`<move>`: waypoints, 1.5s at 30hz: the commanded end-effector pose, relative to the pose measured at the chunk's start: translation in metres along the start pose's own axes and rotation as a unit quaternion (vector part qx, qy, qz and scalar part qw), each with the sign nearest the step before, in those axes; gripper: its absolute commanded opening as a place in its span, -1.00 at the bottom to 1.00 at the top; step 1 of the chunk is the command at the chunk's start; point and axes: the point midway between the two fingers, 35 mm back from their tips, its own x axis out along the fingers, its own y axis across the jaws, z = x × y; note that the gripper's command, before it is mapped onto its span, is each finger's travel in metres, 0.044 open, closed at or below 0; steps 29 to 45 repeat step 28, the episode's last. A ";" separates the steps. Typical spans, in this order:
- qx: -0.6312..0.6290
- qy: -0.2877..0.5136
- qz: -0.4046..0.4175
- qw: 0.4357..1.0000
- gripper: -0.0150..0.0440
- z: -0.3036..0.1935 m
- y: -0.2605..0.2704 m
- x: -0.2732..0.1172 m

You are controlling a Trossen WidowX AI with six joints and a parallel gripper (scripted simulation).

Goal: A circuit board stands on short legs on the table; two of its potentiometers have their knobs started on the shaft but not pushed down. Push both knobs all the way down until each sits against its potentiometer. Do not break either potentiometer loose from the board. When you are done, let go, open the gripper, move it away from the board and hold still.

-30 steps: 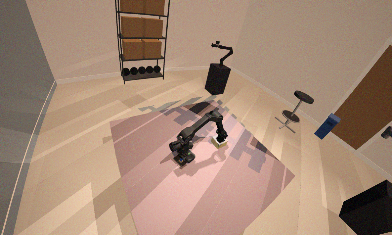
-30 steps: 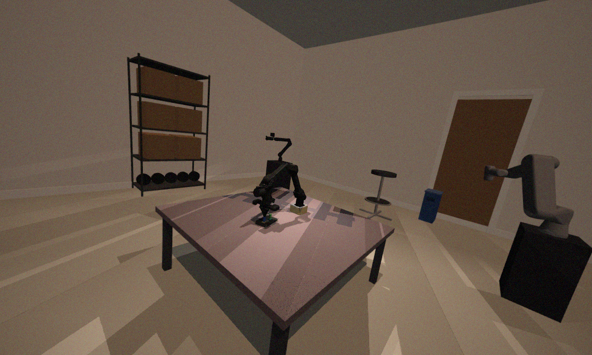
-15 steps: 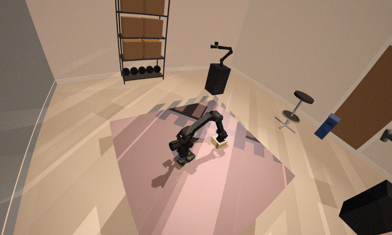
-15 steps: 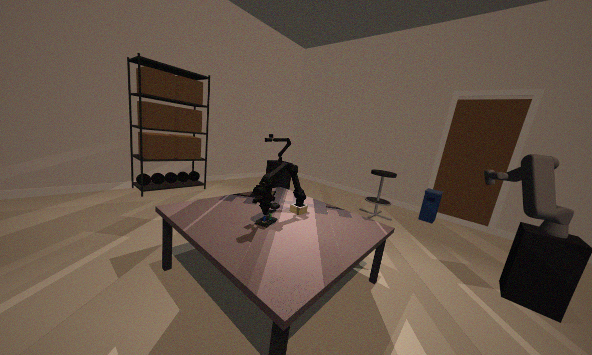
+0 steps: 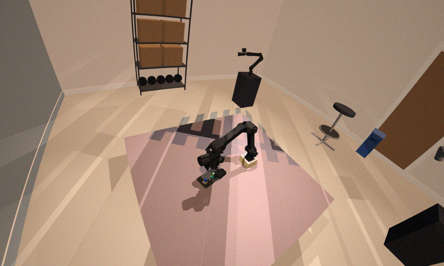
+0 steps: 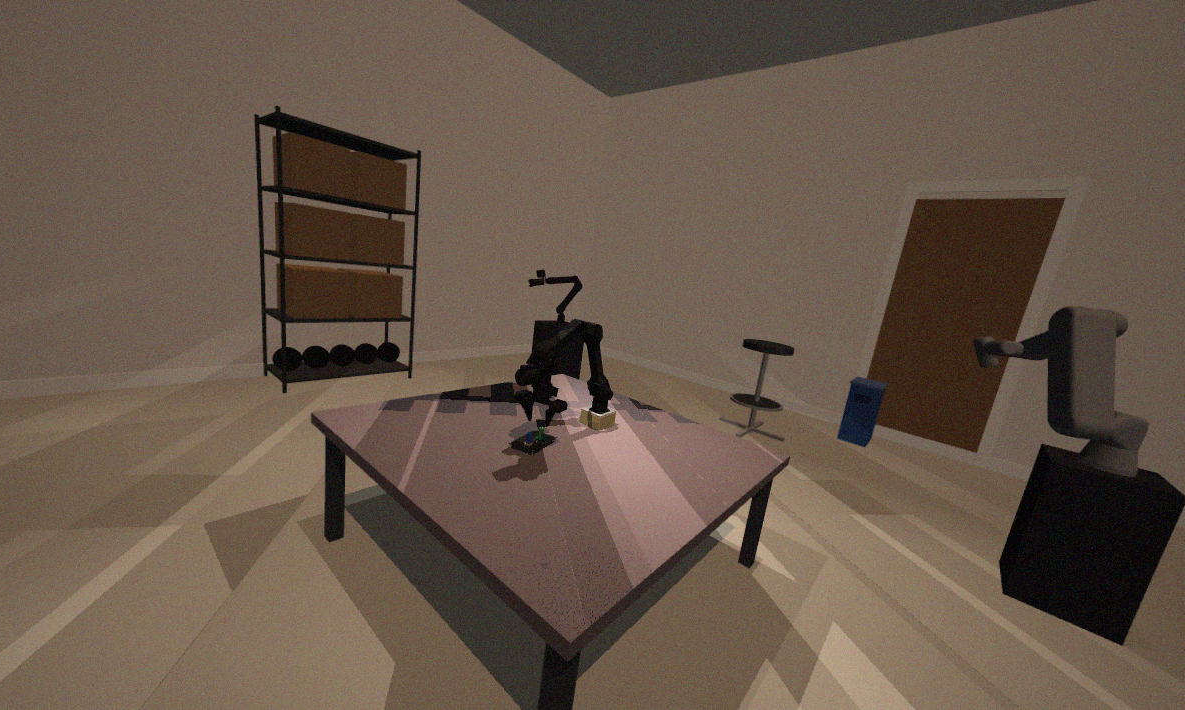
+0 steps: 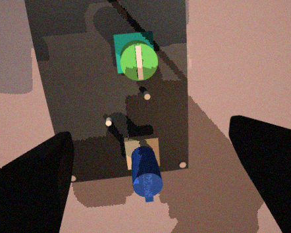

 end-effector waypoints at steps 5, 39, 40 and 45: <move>-0.001 0.006 0.000 1.000 1.00 0.090 -0.008 -0.016; -0.001 0.005 0.000 1.000 1.00 0.145 -0.017 -0.009; -0.001 0.005 0.000 1.000 1.00 0.145 -0.017 -0.009; -0.001 0.005 0.000 1.000 1.00 0.145 -0.017 -0.009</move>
